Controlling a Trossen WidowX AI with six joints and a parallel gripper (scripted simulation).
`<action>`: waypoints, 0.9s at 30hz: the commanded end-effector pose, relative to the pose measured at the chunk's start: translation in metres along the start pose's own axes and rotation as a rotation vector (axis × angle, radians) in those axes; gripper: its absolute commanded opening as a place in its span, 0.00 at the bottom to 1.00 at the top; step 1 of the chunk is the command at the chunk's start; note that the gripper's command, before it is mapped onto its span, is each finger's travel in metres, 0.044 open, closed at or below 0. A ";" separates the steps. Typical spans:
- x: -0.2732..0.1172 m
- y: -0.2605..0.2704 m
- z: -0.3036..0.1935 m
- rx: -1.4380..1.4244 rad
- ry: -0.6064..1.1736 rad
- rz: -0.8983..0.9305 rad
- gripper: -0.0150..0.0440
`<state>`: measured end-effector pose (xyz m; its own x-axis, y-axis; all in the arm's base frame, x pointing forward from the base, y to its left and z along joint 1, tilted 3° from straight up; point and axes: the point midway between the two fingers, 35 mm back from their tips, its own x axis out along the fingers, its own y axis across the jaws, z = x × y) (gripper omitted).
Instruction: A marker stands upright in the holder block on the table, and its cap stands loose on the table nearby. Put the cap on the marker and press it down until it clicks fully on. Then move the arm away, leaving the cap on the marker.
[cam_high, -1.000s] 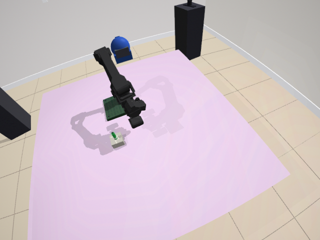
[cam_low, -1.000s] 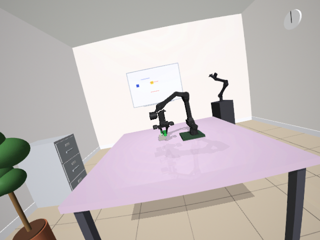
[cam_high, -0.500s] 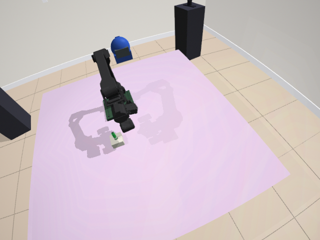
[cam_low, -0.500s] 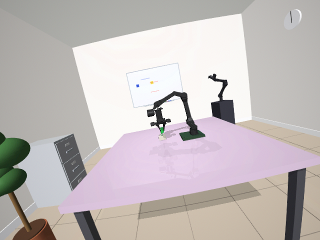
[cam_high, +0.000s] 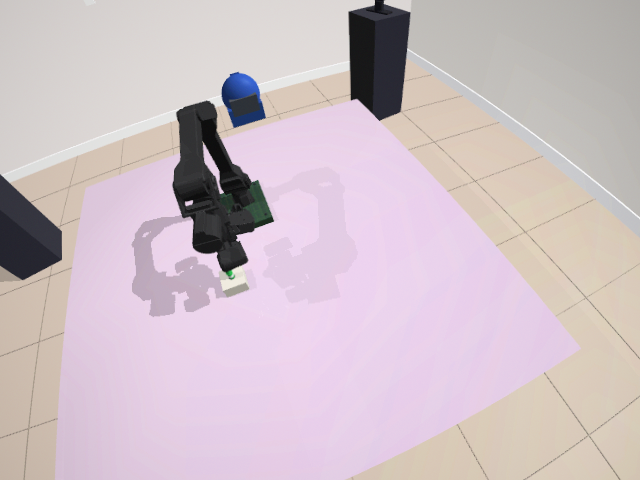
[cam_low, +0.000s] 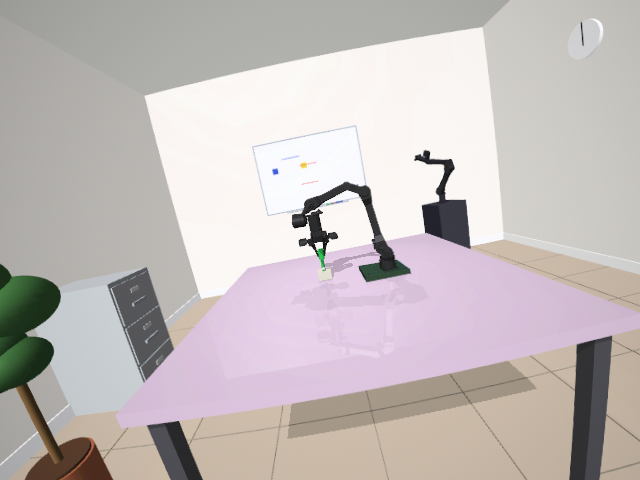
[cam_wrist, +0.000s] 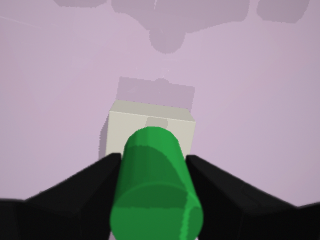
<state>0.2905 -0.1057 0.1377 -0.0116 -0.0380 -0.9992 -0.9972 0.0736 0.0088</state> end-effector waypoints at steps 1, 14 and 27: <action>-0.007 -0.001 -0.012 -0.004 0.007 -0.006 0.25; -0.011 0.001 -0.034 -0.008 0.010 -0.003 0.25; 0.003 0.000 -0.035 -0.008 0.010 -0.003 0.25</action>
<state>0.2887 -0.1401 0.1412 -0.0041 -0.0480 -0.9988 -0.9976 0.0690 0.0008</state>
